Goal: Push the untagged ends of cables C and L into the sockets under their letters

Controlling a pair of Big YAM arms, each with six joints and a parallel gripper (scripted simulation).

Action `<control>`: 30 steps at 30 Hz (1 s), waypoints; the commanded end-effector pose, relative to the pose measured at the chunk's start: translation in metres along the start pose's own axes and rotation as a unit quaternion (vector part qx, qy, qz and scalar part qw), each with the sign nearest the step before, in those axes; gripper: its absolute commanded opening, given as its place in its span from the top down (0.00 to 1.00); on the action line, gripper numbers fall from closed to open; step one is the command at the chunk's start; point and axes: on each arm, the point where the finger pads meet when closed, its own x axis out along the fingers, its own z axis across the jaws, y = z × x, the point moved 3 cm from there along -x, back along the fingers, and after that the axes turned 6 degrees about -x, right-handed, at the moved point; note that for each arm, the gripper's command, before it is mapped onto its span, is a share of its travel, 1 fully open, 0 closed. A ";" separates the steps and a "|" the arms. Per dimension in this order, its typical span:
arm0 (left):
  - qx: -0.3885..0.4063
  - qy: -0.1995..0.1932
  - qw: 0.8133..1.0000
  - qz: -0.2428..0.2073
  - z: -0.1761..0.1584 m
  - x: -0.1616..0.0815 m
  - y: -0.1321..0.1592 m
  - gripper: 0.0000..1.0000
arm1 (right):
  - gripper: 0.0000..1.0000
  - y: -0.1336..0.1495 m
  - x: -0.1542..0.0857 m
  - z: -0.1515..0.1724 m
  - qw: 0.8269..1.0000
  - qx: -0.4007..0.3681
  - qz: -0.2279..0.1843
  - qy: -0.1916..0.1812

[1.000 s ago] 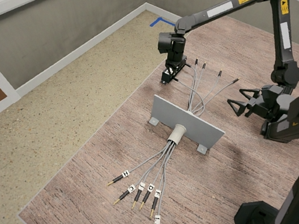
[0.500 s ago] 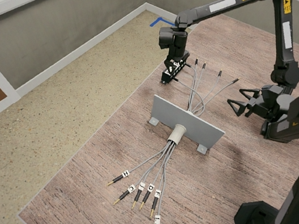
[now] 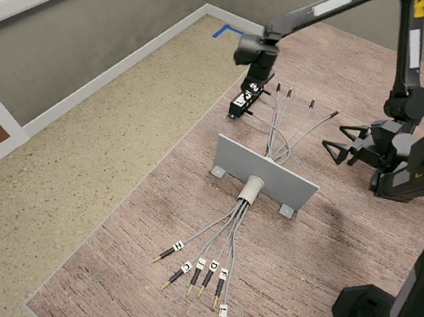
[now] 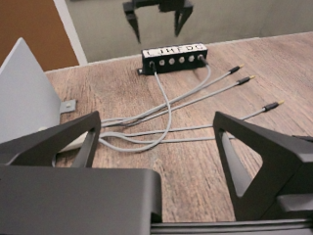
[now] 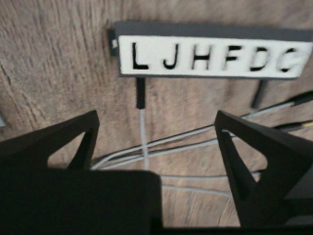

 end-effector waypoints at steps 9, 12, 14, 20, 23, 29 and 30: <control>-0.015 -0.001 1.000 -0.007 -0.006 0.003 -0.009 0.00 | 0.00 0.000 -0.046 -0.051 0.980 -0.039 -0.196 0.001; -0.015 -0.001 1.000 -0.007 -0.006 0.003 -0.009 0.00 | 0.00 0.002 -0.052 -0.058 0.974 -0.034 -0.226 0.002; -0.015 -0.001 1.000 -0.007 -0.006 0.003 -0.009 0.00 | 0.00 0.003 -0.055 -0.062 0.970 -0.028 -0.243 0.003; -0.015 -0.001 1.000 -0.007 -0.006 0.003 -0.009 0.00 | 0.00 0.006 -0.045 -0.066 0.969 -0.008 -0.247 0.000; -0.015 -0.001 1.000 -0.007 -0.006 0.003 -0.009 0.00 | 0.00 0.000 -0.057 -0.063 0.966 -0.008 -0.258 -0.003; -0.015 -0.001 1.000 -0.007 -0.006 0.003 -0.009 0.00 | 0.00 -0.001 -0.057 -0.063 0.966 -0.006 -0.259 -0.002; -0.015 -0.001 1.000 -0.007 -0.006 0.003 -0.009 0.00 | 0.00 -0.001 -0.057 -0.063 0.966 -0.006 -0.259 -0.002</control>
